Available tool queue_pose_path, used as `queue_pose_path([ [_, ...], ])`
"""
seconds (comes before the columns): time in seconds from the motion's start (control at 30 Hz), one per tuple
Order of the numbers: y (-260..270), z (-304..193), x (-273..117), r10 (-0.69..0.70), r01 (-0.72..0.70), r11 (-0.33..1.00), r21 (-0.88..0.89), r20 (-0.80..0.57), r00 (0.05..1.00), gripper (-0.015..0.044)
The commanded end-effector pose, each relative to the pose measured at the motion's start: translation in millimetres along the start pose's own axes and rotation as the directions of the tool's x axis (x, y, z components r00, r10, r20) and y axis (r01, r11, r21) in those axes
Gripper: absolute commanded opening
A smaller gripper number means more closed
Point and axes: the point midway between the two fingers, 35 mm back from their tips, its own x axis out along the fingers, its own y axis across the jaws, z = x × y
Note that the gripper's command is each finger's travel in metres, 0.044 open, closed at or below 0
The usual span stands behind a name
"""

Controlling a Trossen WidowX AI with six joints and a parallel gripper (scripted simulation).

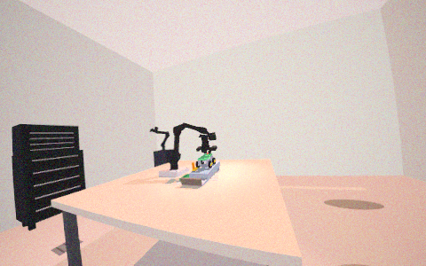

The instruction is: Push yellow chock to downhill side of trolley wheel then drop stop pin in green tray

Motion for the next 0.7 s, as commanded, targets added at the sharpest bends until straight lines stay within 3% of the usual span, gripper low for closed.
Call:
queue_pose_path([
  [0.0,0.2,0.1,-0.4,0.001,-0.001,1.0,0.0,0.0,1.0,0.0052],
  [0.27,0.2,0.1,-0.6,0.001,-0.001,1.0,0.0,0.0,1.0,0.0],
  [0.67,-0.8,-1.4,-9.4,-0.001,0.001,1.0,0.003,0.001,1.0,0.0],
])
